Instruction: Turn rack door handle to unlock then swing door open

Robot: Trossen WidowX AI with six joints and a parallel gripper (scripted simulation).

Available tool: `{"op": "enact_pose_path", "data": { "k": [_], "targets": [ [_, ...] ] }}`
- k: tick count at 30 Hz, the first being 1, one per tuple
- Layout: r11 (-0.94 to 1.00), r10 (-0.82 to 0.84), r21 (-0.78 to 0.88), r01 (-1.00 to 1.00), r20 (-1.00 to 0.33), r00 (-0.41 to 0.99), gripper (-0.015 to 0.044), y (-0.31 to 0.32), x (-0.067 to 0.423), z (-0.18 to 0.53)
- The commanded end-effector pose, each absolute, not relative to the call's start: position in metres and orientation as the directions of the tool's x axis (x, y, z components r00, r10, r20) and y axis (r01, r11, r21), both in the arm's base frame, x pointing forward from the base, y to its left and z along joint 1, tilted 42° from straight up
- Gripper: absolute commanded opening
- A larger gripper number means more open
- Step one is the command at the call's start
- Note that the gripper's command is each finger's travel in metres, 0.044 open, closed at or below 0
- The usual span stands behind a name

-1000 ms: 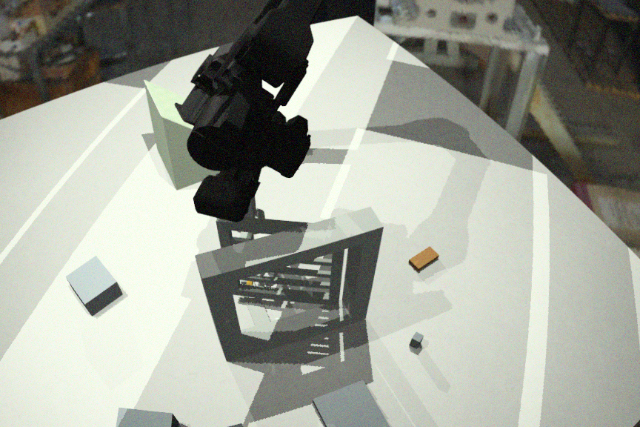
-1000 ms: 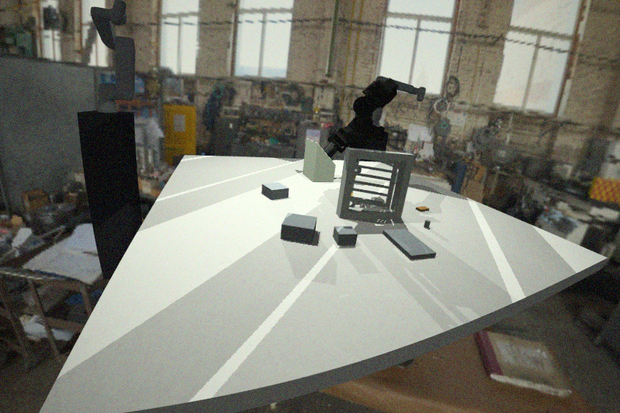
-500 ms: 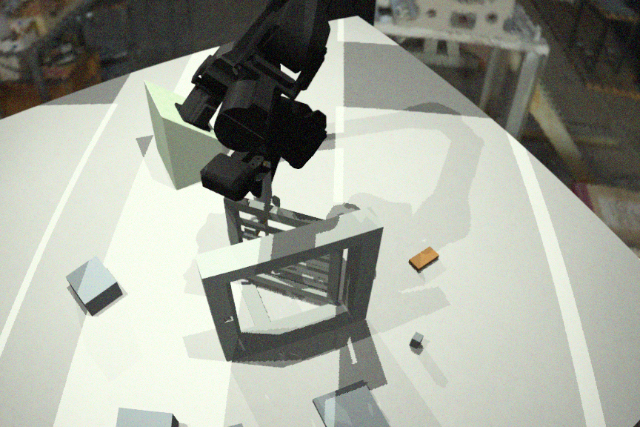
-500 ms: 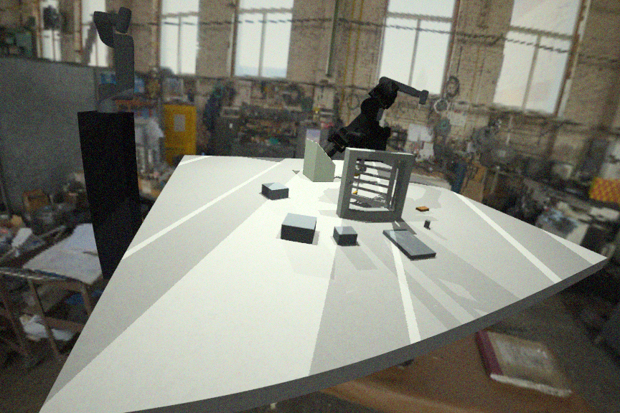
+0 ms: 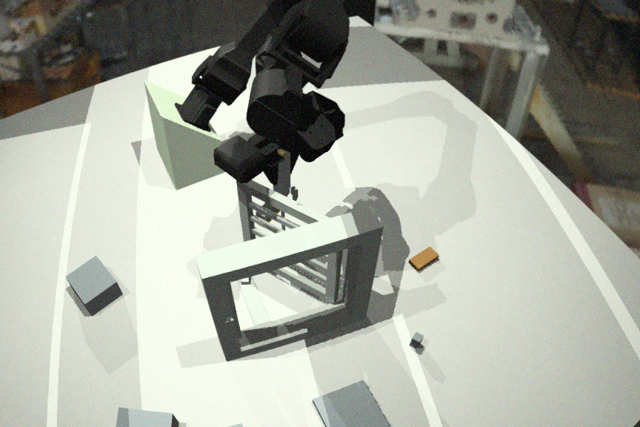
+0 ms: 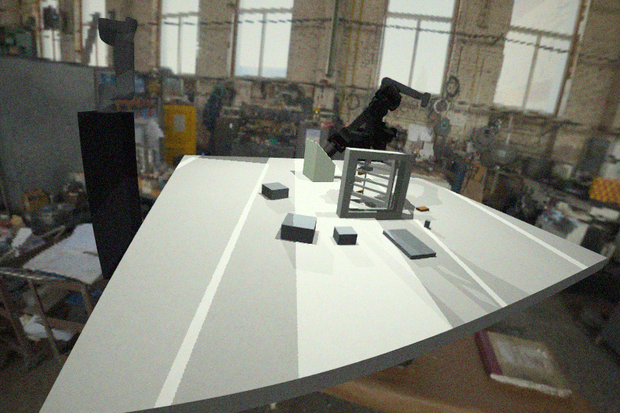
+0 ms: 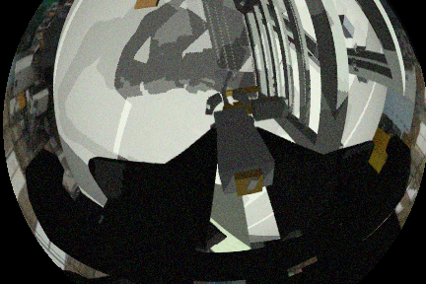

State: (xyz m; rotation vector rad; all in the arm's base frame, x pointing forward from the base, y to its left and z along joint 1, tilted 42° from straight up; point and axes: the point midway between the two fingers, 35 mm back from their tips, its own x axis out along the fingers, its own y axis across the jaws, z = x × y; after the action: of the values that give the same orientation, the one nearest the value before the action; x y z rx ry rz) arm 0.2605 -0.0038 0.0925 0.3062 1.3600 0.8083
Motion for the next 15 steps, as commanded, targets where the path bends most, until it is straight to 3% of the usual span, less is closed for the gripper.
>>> {"op": "enact_pose_path", "data": {
  "k": [1, 15],
  "targets": [
    [0.717, 0.670, 0.645, -0.265, -0.742, 0.004, 0.0013, 0.002, 0.260, 0.099],
    [0.740, 0.671, 0.669, -0.068, -0.741, 0.004, 0.0013, 0.024, 0.260, 0.119]
  ]
}}
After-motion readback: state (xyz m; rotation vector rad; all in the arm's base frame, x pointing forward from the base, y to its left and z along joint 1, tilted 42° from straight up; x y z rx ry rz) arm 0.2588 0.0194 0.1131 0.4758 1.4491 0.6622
